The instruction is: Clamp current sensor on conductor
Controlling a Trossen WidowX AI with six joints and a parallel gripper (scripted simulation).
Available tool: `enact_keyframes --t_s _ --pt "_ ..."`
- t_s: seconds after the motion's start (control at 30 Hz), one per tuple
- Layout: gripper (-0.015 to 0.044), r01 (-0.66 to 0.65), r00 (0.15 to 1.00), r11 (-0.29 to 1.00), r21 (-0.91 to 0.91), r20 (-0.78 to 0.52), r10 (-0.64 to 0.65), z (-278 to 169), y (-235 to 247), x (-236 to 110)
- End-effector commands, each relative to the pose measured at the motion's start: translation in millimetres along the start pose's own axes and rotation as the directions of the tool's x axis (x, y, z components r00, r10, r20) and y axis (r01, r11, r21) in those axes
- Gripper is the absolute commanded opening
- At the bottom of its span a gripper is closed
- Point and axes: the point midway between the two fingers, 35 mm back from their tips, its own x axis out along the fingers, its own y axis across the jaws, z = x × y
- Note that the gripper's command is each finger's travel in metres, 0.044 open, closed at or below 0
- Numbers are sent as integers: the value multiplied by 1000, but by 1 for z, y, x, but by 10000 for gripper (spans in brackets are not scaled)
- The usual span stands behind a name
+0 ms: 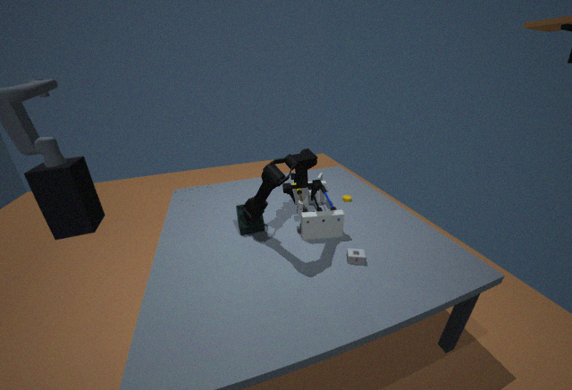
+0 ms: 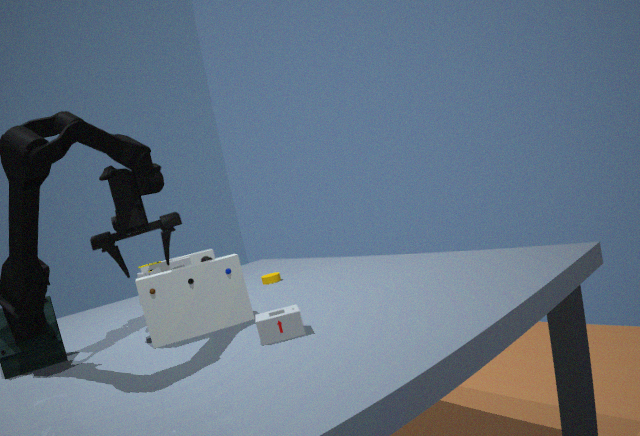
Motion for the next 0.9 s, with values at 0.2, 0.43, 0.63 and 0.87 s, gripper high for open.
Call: enact_keyframes --t_s 0.2,0.43,0.63,0.87 --pt "440 0 1000 1000 0 -1 0 0 0 2" --pt "440 -10 1000 1000 4 -1 10 -1 0 28" --pt "440 -9 1000 1000 4 -1 9 -1 0 36" --pt "440 -9 1000 1000 4 -1 9 -1 0 47"
